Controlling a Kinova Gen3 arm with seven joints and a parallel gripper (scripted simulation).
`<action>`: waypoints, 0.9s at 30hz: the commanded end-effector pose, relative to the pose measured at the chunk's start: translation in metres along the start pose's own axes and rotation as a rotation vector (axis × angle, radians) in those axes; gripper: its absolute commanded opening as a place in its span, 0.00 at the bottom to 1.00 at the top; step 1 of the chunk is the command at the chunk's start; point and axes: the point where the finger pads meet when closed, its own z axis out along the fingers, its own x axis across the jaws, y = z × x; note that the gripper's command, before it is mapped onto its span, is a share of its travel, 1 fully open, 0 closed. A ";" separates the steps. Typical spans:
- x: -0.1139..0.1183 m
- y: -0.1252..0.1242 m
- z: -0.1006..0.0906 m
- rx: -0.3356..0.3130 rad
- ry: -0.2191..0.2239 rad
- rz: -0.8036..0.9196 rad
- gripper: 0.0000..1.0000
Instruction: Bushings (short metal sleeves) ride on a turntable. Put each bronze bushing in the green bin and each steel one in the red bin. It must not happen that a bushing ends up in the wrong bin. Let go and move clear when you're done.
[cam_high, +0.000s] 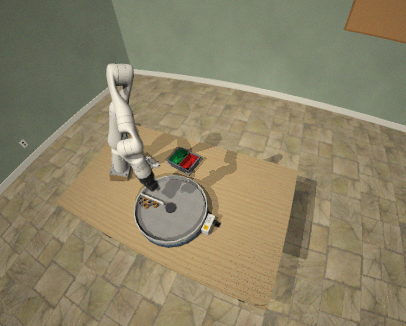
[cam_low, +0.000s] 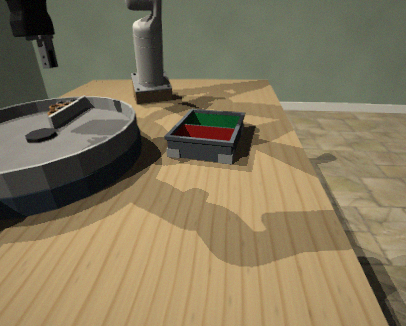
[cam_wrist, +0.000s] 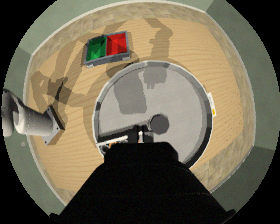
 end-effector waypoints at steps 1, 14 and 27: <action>-0.008 0.016 0.017 -0.016 -0.045 -0.005 0.27; -0.006 0.051 0.059 -0.016 -0.045 -0.005 0.27; -0.005 0.050 0.058 -0.015 -0.042 -0.007 0.42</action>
